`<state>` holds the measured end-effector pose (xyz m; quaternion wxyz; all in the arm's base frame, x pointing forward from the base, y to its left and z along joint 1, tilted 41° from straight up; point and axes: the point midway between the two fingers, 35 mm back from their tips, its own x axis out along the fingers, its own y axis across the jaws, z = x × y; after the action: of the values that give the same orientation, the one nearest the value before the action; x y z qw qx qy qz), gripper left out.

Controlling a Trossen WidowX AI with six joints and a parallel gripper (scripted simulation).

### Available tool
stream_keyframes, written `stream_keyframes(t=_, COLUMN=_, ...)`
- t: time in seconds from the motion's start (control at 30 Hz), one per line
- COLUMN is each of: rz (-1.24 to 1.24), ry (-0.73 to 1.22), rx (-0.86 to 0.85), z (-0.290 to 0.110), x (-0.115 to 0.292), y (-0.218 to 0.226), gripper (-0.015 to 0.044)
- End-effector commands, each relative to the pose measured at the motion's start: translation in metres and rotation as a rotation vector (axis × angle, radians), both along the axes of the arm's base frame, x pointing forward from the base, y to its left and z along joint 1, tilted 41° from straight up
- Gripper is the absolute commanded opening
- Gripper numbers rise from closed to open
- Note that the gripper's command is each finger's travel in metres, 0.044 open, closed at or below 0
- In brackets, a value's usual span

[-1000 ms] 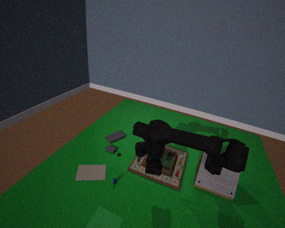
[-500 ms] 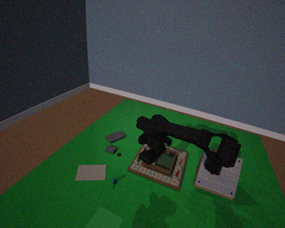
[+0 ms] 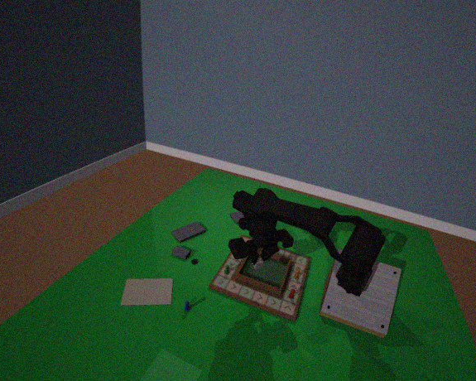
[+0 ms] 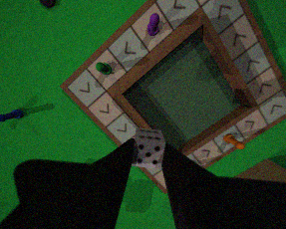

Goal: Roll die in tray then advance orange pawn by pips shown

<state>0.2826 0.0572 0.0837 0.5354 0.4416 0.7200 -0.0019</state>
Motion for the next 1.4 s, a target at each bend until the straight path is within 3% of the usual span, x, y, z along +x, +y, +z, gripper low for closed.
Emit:
stream_keyframes(t=0.0, rz=-0.1, ry=0.09, rx=-0.007, z=-0.012, x=-0.001, y=-0.008, gripper=0.0)
stream_keyframes(t=0.6, rz=-0.559, ry=0.473, rx=-0.019, z=-0.056, x=-0.009, y=-0.041, gripper=0.0)
stream_keyframes(t=0.83, rz=-0.591, ry=0.501, rx=-0.025, z=-0.06, x=-0.01, y=-0.043, gripper=0.0)
stream_keyframes(t=1.37, rz=-0.655, ry=0.374, rx=-0.518, z=-0.073, x=-0.021, y=-0.039, gripper=0.0)
